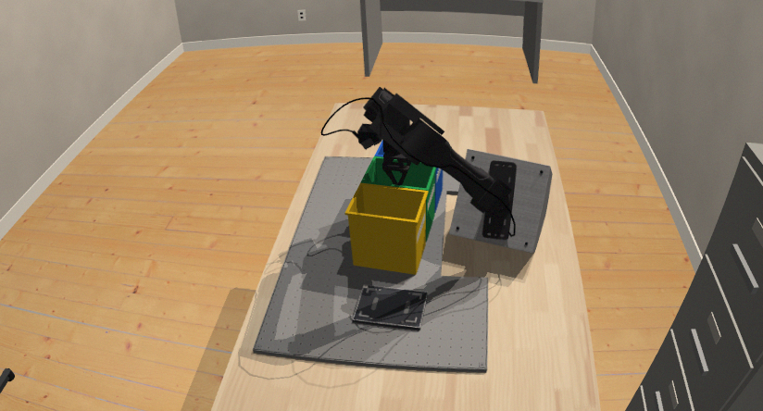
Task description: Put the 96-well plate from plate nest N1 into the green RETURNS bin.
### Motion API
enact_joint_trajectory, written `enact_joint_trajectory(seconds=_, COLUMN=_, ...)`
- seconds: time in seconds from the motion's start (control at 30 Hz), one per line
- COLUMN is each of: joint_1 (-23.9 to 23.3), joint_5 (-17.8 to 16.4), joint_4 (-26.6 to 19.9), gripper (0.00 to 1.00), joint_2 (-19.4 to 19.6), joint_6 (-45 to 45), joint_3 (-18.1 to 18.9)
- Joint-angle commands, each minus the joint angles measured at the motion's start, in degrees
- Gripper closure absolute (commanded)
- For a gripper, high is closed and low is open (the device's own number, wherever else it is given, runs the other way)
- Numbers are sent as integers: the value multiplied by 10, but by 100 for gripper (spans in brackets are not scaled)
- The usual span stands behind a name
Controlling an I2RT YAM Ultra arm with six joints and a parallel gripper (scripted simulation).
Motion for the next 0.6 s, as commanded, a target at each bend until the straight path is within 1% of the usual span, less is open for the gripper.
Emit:
enact_joint_trajectory(seconds=0.0, joint_1=-14, joint_5=-2, joint_4=-10, gripper=18, joint_2=-9, joint_6=-5, joint_3=22)
enact_joint_trajectory(seconds=0.07, joint_1=-18, joint_5=6, joint_4=-19, gripper=18, joint_2=-10, joint_6=-10, joint_3=27)
enact_joint_trajectory(seconds=0.23, joint_1=-28, joint_5=11, joint_4=-40, gripper=18, joint_2=-7, joint_6=-21, joint_3=41)
enact_joint_trajectory(seconds=0.47, joint_1=-42, joint_5=18, joint_4=-70, gripper=18, joint_2=1, joint_6=-37, joint_3=63)
enact_joint_trajectory(seconds=0.57, joint_1=-44, joint_5=15, joint_4=-75, gripper=18, joint_2=3, joint_6=-39, joint_3=66)
